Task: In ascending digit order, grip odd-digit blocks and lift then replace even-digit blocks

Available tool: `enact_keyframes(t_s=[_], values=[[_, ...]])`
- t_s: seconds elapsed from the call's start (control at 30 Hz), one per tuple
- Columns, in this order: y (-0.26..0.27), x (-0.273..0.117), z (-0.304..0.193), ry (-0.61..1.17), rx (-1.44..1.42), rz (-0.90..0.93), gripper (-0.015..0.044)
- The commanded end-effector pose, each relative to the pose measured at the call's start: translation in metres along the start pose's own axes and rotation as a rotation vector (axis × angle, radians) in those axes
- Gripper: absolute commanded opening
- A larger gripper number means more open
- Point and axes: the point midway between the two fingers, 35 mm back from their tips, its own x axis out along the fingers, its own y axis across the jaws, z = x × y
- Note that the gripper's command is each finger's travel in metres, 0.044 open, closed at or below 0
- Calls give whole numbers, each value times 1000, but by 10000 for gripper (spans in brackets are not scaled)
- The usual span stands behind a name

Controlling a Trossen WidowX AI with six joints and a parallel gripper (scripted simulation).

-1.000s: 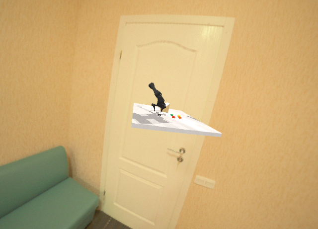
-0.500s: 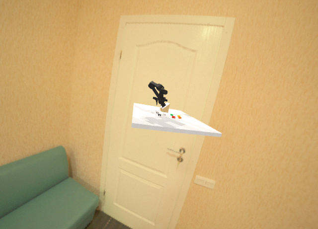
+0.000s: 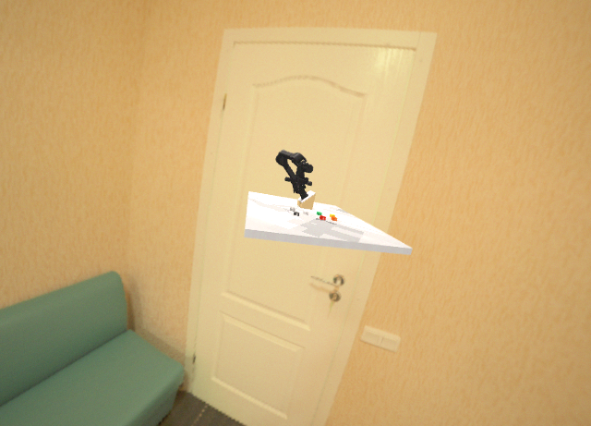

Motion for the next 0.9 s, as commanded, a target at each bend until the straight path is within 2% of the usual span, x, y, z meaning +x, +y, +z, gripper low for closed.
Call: enact_keyframes(t_s=[0.0, 0.3, 0.5, 0.73, 0.8, 0.87], values=[[16, -4, 18, 1, 11, 25, 120], [101, -11, 96, 1, 17, 37, 120], [162, -4, 128, -6, 6, 13, 120], [172, -3, 132, -8, 4, 9, 120], [173, 8, 133, -8, 4, 10, 172], [173, 38, 135, -9, 5, 10, 225]])
